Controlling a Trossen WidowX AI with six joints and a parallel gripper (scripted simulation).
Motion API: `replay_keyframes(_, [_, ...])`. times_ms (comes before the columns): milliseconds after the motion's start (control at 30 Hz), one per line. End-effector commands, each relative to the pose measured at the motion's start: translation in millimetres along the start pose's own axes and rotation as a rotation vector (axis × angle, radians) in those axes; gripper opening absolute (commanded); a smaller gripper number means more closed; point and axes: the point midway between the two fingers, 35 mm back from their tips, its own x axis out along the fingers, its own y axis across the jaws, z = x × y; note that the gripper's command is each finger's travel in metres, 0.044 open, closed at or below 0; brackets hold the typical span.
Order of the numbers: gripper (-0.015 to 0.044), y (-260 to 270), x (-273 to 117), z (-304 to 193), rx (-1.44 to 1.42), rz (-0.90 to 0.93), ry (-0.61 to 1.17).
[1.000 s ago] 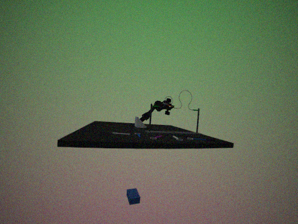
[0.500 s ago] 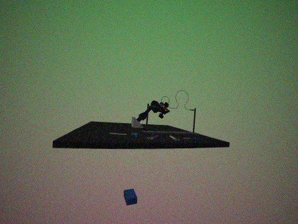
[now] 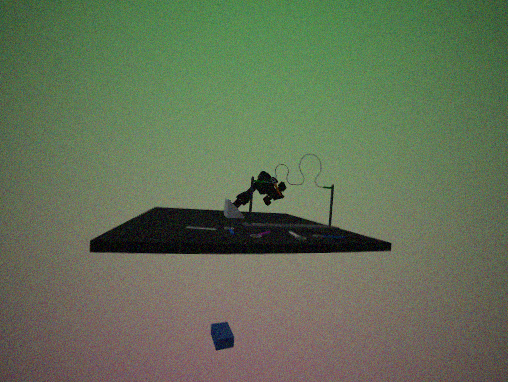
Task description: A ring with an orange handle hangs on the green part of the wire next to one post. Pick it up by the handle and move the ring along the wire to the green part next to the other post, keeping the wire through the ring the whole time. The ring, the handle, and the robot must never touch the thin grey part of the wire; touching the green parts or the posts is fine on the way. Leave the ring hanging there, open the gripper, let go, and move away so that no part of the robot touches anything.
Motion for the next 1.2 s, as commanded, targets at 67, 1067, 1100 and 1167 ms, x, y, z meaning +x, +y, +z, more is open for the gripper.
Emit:
replay_keyframes(67, [-0.0150,-22.1,-3.7,1.8,-0.129,-0.060,0.017])
replay_keyframes(1067, [-0.0150,-100.0,-29.7,36.5,-0.602,-0.278,0.078])
replay_keyframes(1100, [-0.0150,-101.2,-30.3,37.4,-0.607,-0.280,0.078])
replay_keyframes(1167, [-0.0150,-103.4,-31.4,39.2,-0.616,-0.284,0.079])
